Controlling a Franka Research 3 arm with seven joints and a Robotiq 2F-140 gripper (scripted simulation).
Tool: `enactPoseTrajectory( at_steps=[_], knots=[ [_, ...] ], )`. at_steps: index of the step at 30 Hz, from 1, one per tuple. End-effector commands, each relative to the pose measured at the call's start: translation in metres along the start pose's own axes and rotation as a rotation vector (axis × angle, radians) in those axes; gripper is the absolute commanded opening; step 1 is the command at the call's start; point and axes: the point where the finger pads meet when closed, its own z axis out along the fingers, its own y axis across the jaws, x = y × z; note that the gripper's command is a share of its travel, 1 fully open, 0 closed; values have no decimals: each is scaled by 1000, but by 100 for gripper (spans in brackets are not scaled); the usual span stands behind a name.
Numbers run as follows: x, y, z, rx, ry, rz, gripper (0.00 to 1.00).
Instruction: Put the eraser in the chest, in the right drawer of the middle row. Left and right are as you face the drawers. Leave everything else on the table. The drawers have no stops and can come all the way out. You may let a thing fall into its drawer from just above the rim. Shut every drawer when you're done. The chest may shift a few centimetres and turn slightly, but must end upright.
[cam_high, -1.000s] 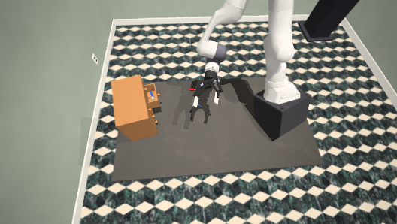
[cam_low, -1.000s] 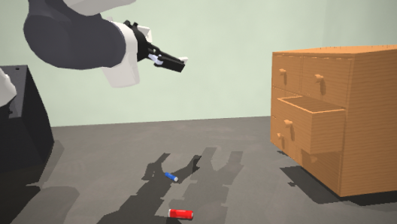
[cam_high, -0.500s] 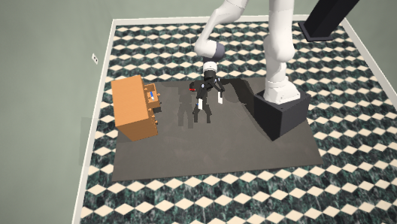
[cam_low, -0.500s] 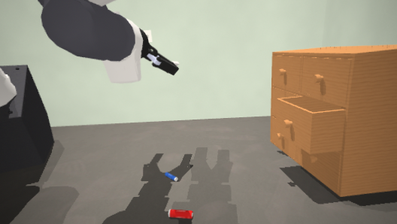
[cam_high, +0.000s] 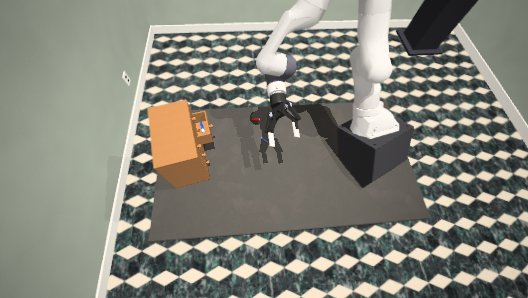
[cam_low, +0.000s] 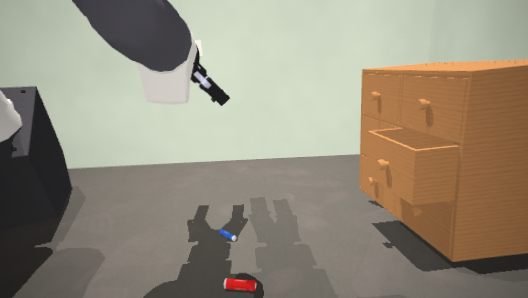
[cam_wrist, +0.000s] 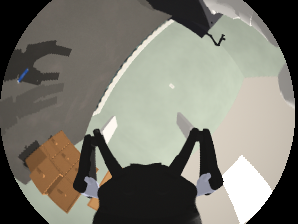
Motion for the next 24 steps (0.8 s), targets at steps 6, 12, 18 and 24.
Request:
enactPoseTrajectory(
  at_steps=[6,12,18,24],
  knots=[
    [15,0,-3,4,113,144,100],
    [25,-2,-7,20,193,182,100],
    [35,-5,-14,46,270,219,100],
    [41,-8,-18,68,319,243,100]
  ],
)
